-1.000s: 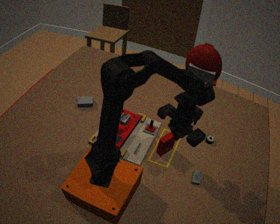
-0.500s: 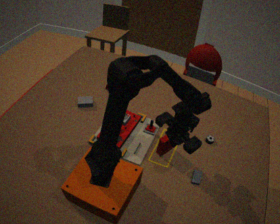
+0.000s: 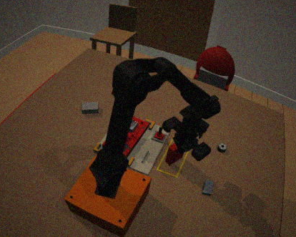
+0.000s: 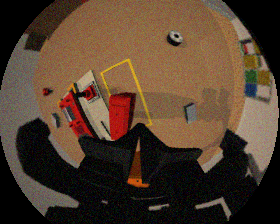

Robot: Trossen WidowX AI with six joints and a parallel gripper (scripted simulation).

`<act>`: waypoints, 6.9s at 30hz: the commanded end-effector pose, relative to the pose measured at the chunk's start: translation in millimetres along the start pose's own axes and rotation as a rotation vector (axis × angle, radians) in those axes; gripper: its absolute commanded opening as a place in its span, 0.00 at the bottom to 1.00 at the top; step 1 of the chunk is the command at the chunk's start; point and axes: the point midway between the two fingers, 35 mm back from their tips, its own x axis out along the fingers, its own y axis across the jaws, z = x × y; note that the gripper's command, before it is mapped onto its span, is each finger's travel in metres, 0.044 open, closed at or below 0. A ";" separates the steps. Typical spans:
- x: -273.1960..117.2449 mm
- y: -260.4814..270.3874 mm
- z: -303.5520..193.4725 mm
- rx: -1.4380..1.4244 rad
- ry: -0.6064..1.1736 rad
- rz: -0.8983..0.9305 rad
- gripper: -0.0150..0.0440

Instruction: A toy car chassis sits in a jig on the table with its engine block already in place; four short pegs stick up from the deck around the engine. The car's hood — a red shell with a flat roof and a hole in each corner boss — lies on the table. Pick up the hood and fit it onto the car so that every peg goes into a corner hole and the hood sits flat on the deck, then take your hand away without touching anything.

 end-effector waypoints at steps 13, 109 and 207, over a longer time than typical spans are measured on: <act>-0.2 12.8 1.2 0.005 -0.002 0.006 0.25; -12.6 94.0 7.8 -1.540 -0.013 0.009 1.00; 51.2 90.9 8.9 -1.540 -0.012 0.010 1.00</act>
